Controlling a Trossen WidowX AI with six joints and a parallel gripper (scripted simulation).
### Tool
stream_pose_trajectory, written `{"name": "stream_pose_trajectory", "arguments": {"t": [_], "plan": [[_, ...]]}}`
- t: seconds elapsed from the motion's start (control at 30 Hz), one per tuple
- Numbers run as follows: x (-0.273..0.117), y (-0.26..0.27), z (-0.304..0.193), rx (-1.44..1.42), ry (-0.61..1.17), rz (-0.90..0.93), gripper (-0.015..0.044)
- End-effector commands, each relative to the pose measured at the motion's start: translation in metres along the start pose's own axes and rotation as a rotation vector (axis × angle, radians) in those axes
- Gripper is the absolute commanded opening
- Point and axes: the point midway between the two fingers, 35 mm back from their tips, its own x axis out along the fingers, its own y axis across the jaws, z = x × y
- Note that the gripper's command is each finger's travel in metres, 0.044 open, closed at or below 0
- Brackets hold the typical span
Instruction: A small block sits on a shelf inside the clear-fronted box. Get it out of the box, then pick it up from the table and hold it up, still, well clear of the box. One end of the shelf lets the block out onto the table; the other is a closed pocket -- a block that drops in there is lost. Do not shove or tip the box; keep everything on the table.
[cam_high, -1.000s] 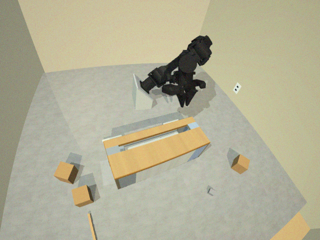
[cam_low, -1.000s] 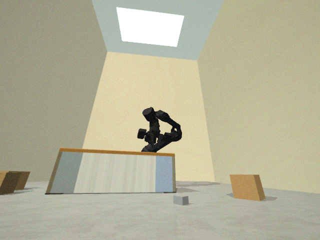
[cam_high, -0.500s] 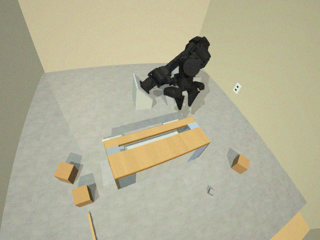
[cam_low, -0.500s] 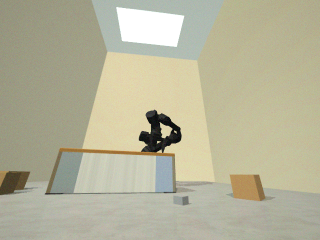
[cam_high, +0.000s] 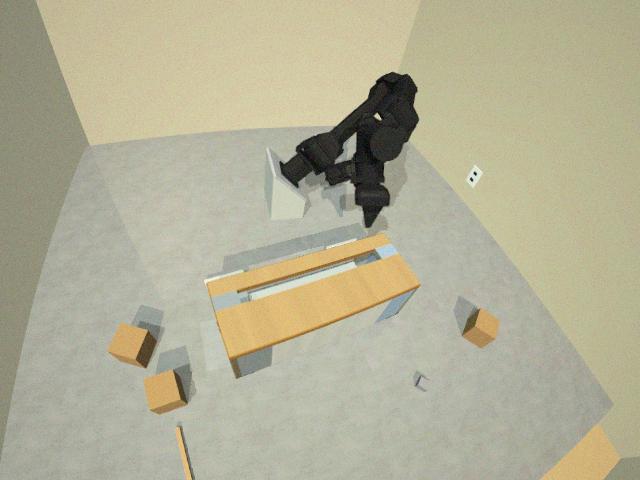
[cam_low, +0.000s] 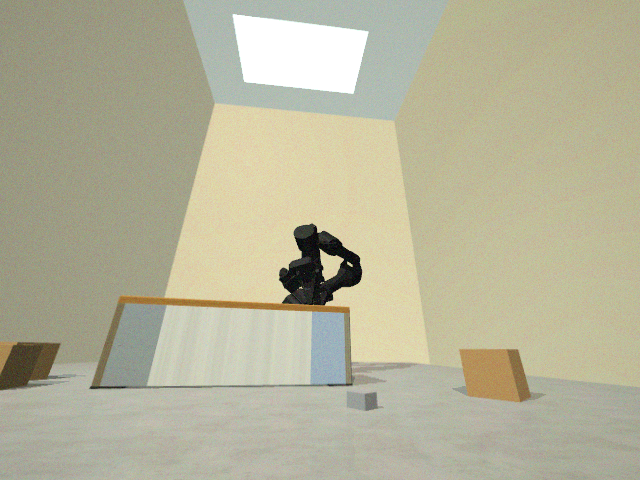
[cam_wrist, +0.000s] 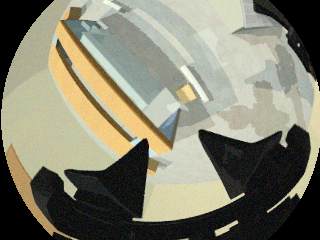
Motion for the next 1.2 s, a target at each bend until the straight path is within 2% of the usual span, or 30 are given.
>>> {"name": "stream_pose_trajectory", "arguments": {"t": [0.0, 1.17], "plan": [[0.018, -0.006, 0.01, -0.939, -0.022, -0.018, 0.0285], [0.047, -0.017, 0.021, -2.87, 0.012, -0.083, 0.0285]]}}
